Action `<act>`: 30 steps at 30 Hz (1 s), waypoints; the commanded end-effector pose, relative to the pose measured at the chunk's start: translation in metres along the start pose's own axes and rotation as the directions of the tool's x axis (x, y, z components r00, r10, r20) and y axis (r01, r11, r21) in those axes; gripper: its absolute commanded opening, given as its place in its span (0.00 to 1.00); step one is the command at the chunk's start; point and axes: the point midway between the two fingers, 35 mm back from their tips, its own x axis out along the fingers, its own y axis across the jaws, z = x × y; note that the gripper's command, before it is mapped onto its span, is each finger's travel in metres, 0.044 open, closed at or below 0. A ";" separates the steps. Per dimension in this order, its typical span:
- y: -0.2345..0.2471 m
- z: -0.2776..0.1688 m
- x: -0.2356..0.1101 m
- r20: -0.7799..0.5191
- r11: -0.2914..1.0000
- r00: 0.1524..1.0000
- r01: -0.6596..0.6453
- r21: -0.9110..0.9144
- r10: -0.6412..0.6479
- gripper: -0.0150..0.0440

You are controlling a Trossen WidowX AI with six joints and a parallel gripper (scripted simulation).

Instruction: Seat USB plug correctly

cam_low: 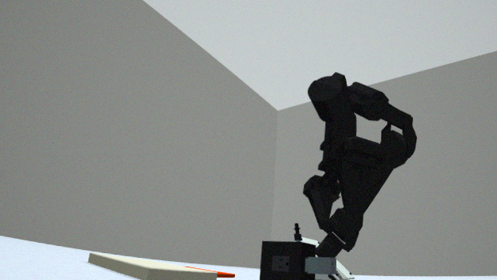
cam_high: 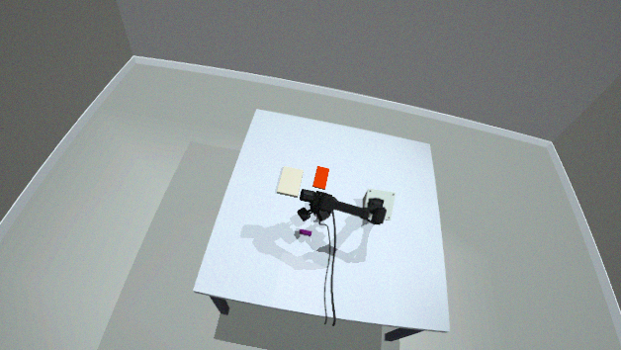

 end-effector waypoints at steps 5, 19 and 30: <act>0.106 -0.036 -0.041 0.145 0.761 0.981 -0.190 0.620 0.127 1.00; 0.108 -0.037 -0.041 0.150 0.752 0.981 -0.194 0.630 0.127 1.00; 0.109 -0.035 -0.032 0.150 0.752 0.981 -0.194 0.630 0.127 1.00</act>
